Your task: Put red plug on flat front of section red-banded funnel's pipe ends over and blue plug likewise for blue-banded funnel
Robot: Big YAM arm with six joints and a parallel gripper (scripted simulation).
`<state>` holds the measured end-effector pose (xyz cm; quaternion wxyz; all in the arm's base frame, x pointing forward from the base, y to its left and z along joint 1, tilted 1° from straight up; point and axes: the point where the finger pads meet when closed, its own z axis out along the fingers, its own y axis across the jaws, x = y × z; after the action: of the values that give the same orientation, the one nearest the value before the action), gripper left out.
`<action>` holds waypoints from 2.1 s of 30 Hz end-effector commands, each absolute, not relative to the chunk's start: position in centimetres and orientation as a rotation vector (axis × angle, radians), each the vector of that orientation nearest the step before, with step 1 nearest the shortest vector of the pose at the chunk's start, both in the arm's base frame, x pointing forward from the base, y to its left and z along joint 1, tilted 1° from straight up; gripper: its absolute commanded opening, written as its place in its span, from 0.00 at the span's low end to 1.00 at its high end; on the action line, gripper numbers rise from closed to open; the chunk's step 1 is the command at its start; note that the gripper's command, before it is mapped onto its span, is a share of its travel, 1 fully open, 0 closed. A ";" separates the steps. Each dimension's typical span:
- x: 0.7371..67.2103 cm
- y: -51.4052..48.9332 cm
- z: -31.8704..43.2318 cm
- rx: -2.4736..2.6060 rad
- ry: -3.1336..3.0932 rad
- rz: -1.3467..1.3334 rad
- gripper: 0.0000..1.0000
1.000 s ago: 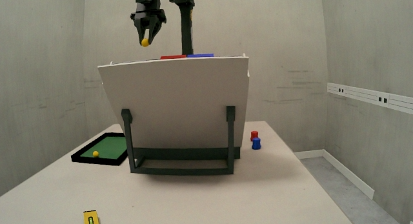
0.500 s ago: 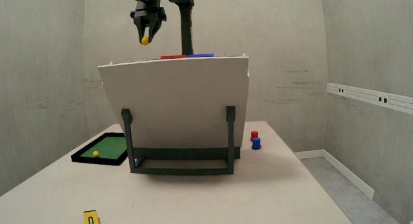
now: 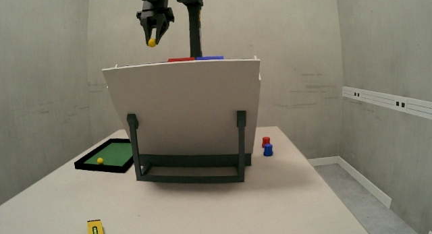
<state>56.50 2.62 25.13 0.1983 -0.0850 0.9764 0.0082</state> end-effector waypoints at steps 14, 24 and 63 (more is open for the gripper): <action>59.2 3.3 27.3 -0.233 2.674 0.021 0.00; 58.3 3.0 25.1 -0.233 2.673 0.021 0.00; 57.7 2.8 22.8 -0.234 2.686 0.021 0.00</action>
<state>56.84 2.65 22.30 0.2116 -0.0847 0.9736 0.0076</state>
